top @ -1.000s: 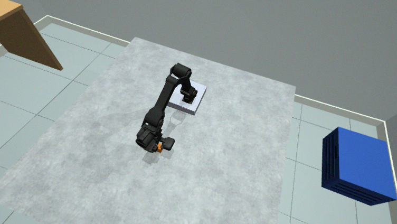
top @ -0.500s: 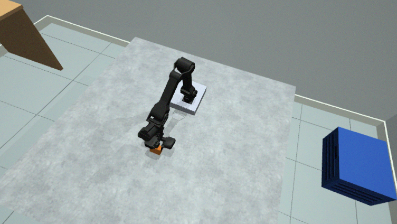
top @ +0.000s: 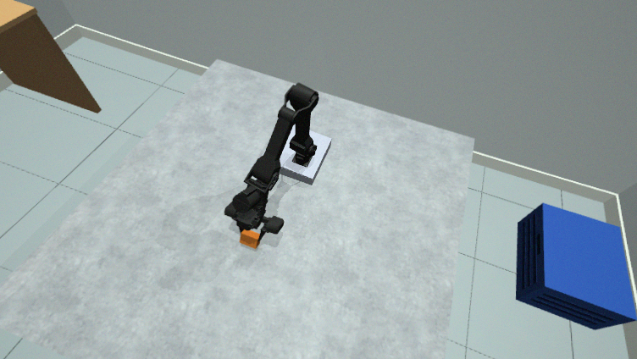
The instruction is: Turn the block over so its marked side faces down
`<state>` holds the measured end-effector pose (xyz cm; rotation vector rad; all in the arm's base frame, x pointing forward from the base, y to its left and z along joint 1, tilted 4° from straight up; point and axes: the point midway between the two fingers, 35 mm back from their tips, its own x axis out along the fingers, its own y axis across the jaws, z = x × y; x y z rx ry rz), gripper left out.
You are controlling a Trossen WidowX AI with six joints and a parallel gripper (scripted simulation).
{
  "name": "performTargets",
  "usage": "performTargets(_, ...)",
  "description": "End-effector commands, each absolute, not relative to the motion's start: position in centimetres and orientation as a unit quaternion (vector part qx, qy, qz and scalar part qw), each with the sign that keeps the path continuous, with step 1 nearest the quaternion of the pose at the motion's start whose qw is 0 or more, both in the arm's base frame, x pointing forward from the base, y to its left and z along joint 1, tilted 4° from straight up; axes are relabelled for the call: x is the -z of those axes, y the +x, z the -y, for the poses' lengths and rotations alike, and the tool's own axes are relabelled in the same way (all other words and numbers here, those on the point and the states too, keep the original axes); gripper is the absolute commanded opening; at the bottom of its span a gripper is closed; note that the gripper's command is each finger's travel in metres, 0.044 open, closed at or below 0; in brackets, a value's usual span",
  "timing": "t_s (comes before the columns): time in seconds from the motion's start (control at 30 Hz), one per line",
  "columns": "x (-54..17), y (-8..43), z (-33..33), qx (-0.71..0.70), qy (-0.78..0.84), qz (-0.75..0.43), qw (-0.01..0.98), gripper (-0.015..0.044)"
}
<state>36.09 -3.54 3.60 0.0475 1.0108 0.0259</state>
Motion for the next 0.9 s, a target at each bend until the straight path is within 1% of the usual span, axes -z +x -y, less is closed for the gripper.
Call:
performTargets(0.0, -3.6, 35.9, 3.4, -0.013, 0.026, -0.468, 0.883, 0.0)
performTargets(0.5, -0.9, 37.5, 3.6, -0.008, 0.027, -0.391, 0.92, 0.0)
performTargets(0.87, 0.4, 37.7, 3.6, -0.006, 0.028, -0.321, 0.947, 0.0)
